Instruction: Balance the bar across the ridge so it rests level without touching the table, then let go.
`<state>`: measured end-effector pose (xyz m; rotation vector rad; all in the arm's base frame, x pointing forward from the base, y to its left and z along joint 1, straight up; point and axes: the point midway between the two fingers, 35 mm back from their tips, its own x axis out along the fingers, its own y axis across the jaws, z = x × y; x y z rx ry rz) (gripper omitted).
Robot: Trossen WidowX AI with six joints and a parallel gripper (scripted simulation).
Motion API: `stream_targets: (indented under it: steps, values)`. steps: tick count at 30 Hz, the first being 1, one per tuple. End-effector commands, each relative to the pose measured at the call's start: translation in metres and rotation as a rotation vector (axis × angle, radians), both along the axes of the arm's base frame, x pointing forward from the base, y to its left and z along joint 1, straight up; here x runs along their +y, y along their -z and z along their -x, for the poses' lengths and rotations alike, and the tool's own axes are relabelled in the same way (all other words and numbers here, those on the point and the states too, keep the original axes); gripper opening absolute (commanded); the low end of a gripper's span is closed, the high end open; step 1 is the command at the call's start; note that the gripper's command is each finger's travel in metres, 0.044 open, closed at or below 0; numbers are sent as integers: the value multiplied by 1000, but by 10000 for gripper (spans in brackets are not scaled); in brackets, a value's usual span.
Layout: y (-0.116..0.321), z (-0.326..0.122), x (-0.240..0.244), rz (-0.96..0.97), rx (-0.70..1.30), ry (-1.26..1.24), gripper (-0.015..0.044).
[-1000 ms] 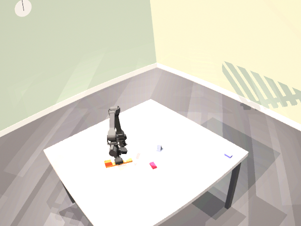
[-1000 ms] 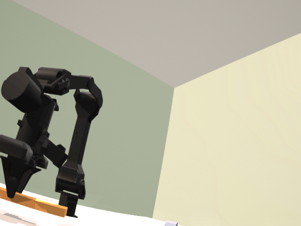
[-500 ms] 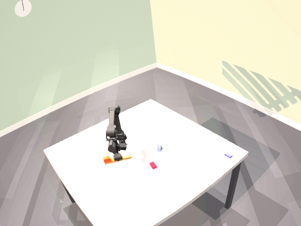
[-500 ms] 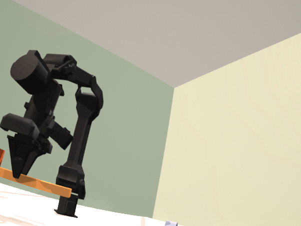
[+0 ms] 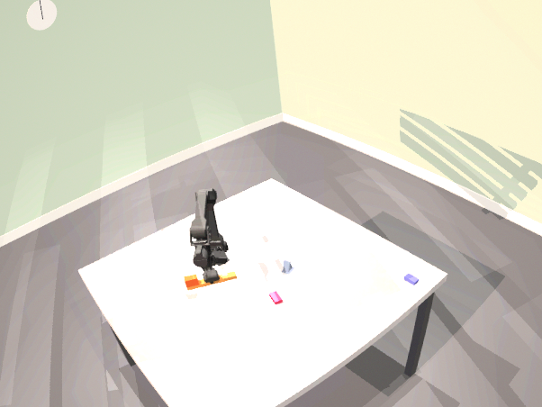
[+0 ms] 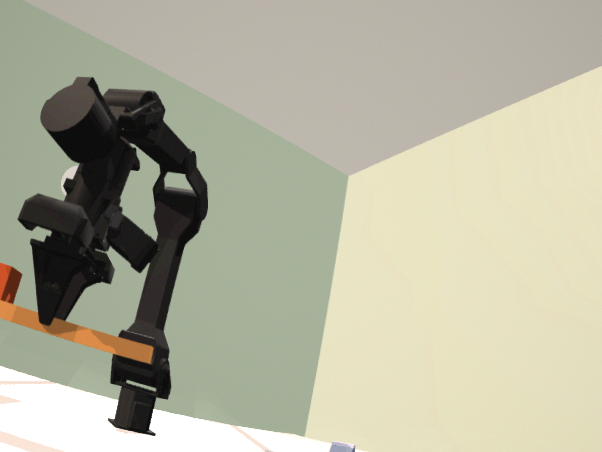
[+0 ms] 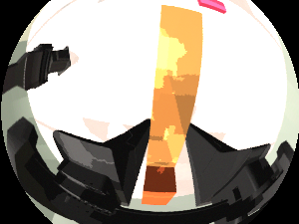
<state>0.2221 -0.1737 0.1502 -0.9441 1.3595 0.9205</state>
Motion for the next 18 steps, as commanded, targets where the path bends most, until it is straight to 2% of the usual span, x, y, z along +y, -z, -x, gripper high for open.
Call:
stream_targets:
  steps: [1, 18]
  values:
    - [-5, -9, 5, 6, -13, -19, 0]
    - [-7, -46, 49, 4, -15, -129, 0]
